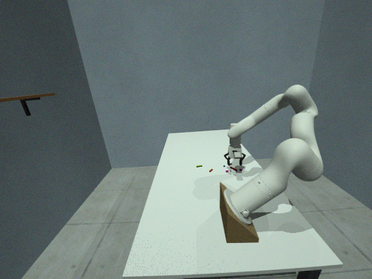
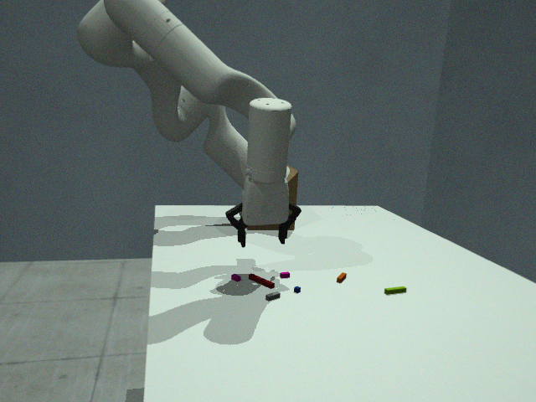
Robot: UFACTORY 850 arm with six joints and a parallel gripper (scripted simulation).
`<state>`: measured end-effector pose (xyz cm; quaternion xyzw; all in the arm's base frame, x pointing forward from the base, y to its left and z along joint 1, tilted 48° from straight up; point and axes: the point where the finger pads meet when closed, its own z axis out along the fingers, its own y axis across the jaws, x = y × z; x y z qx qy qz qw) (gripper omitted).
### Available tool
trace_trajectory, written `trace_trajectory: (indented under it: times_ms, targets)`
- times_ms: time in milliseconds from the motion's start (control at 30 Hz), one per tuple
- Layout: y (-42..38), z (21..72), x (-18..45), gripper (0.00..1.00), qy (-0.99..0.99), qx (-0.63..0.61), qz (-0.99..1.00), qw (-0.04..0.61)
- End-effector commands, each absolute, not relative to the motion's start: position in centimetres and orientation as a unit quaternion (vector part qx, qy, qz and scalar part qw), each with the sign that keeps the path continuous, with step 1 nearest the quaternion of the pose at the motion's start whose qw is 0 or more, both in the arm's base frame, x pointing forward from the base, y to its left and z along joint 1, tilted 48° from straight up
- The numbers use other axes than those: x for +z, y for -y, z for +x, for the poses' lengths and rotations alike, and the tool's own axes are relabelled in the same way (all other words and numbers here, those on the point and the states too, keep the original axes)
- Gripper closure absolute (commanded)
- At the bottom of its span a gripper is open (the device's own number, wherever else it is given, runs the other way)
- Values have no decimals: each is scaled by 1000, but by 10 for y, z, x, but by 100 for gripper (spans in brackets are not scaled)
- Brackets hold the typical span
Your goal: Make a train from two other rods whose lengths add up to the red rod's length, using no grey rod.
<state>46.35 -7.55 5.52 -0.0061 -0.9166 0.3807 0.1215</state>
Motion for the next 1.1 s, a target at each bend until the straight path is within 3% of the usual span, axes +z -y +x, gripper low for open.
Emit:
trace_trajectory:
  times_ms: [0,600,1067]
  targets:
    - [86,465,64,0,914,378,77,127]
    - [111,468,90,0,839,374,362,156]
    - [112,468,92,0,831,374,382,158]
